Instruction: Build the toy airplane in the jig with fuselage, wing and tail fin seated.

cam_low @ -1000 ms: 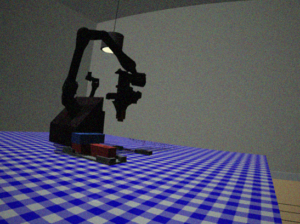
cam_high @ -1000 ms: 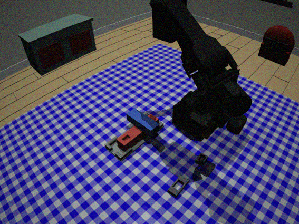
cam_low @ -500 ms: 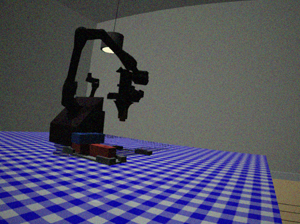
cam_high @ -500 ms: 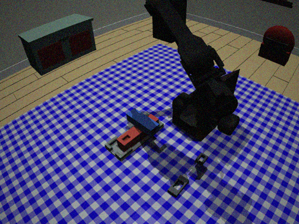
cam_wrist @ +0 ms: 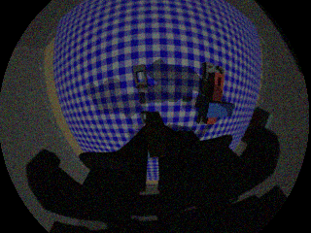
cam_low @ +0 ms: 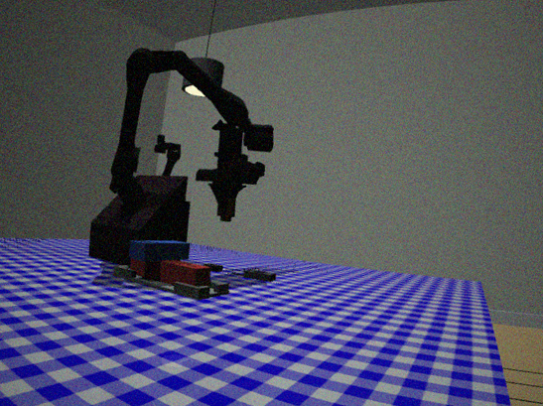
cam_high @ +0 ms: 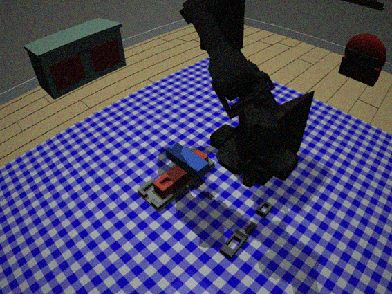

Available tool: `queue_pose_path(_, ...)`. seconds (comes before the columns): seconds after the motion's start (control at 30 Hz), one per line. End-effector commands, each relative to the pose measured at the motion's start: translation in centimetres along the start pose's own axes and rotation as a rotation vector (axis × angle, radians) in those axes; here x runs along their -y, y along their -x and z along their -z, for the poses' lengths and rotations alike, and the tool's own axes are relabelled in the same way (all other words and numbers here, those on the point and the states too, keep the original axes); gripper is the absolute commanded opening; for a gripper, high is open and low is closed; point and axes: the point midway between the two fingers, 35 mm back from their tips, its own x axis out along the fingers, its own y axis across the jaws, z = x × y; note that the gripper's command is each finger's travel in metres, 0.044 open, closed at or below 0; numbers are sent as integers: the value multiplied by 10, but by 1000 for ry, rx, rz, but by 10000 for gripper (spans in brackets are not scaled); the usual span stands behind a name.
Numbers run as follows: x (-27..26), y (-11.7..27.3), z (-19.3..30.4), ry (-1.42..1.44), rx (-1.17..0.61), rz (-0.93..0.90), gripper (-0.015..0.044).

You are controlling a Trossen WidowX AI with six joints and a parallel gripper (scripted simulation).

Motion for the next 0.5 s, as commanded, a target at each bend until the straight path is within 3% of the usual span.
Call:
queue_pose_path(0.0, 8, 0, -10, 0, 8, -6, 0)
queue_pose_path(0.47, 37, -3, -32, 1, 20, -15, 0)
